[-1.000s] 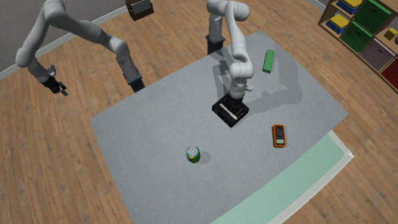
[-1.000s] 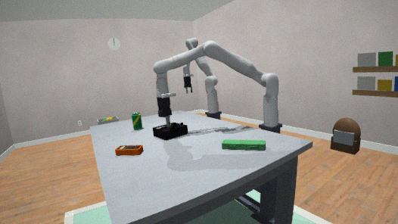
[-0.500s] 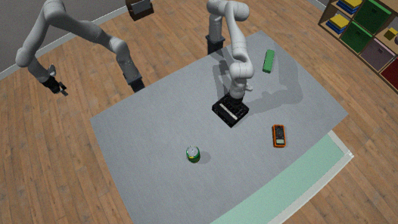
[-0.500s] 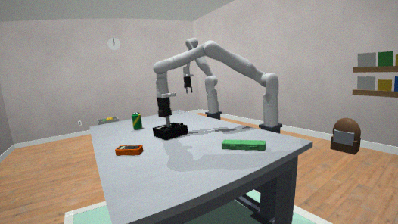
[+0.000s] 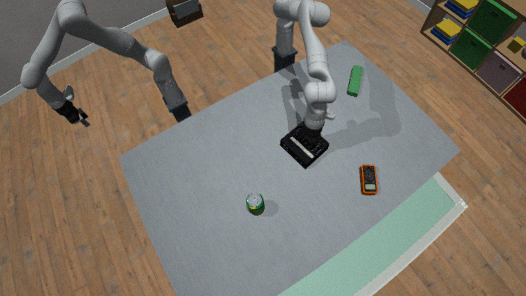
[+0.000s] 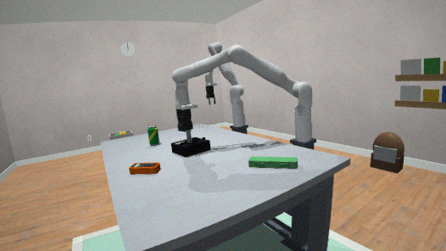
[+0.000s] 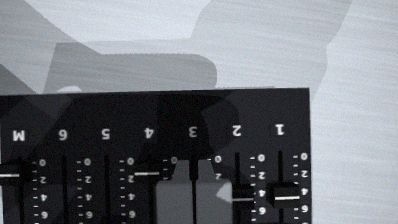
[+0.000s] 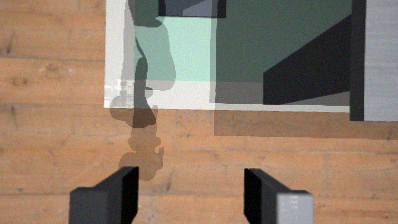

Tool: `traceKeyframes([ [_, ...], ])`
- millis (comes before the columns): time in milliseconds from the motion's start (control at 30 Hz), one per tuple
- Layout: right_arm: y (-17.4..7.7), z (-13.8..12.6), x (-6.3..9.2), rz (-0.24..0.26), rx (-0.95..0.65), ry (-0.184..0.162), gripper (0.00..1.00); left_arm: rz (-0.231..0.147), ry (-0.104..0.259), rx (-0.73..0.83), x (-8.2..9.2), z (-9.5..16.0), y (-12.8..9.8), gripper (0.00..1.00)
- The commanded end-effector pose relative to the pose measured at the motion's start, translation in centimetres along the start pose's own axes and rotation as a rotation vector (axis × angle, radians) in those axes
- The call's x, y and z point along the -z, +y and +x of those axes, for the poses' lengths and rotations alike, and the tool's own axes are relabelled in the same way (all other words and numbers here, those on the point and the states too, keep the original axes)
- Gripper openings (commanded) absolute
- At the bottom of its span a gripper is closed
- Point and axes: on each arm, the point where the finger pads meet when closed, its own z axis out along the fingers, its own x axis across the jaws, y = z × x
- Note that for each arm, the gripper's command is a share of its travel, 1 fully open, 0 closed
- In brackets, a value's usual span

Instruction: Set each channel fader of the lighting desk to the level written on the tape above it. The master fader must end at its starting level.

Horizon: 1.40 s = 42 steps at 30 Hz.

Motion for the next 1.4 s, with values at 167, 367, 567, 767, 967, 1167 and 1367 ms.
traceKeyframes([
  [167, 0.0, 0.0, 0.1, -0.002, 0.000, 0.000, 1.00, -0.001, 0.002, 0.000, 0.1, 0.0, 0.0, 0.00],
  [367, 0.0, 0.0, 0.1, -0.002, 0.000, 0.000, 1.00, -0.001, 0.002, 0.000, 0.8, 0.0, 0.0, 0.00],
  [567, 0.0, 0.0, 0.1, -0.002, 0.000, 0.000, 1.00, -0.001, 0.002, 0.000, 1.9, 0.0, -0.1, 0.00],
  [767, 0.0, 0.0, 0.1, -0.002, 0.000, 0.000, 1.00, -0.001, 0.002, 0.000, 3.6, 0.0, -0.1, 0.00],
  [967, 0.0, 0.0, 0.1, -0.002, 0.000, 0.000, 1.00, -0.001, 0.002, 0.000, 4.1, 0.0, -0.1, 0.00],
  [1167, 0.0, 0.0, 0.1, -0.002, 0.000, 0.000, 1.00, -0.001, 0.002, 0.000, 4.1, 0.0, -0.1, 0.00],
  [1367, 0.0, 0.0, 0.1, -0.002, 0.000, 0.000, 1.00, -0.001, 0.002, 0.000, 4.1, 0.0, -0.1, 0.00],
])
